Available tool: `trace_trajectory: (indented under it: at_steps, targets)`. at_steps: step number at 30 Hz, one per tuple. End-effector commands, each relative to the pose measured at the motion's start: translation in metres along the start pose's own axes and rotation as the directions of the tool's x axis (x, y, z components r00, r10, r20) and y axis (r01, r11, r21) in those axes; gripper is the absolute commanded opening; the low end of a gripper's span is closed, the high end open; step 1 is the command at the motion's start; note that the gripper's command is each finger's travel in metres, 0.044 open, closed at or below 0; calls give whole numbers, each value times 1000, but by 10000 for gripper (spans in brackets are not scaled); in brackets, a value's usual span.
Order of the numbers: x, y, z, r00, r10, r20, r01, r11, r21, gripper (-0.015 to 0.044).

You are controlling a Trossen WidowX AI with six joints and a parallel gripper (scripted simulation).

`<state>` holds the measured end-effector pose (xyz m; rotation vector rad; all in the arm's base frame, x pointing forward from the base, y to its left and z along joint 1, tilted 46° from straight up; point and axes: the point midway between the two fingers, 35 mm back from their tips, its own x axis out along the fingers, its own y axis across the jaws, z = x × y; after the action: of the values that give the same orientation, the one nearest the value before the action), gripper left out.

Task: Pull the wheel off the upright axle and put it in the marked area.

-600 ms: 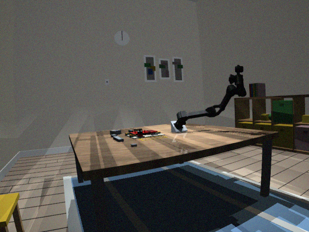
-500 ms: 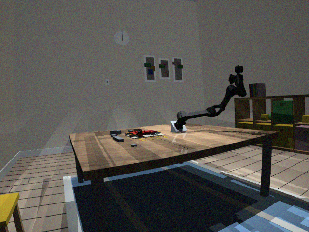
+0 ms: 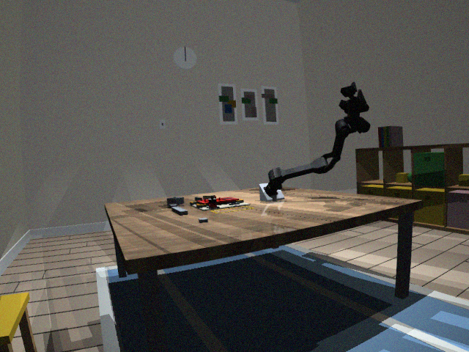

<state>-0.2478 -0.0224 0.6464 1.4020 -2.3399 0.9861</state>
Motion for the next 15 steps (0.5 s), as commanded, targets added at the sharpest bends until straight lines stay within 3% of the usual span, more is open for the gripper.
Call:
trace_trajectory:
  at_steps: [1, 12, 15]
  targets:
    - [-1, -54, -1, 994, -96, -50, 88, 985, -148, 300]
    - [-23, -203, 22, 909, -408, -90, 300, 788, -537, 300]
    - [-29, -225, 35, 901, -429, -70, 285, 705, -649, 300]
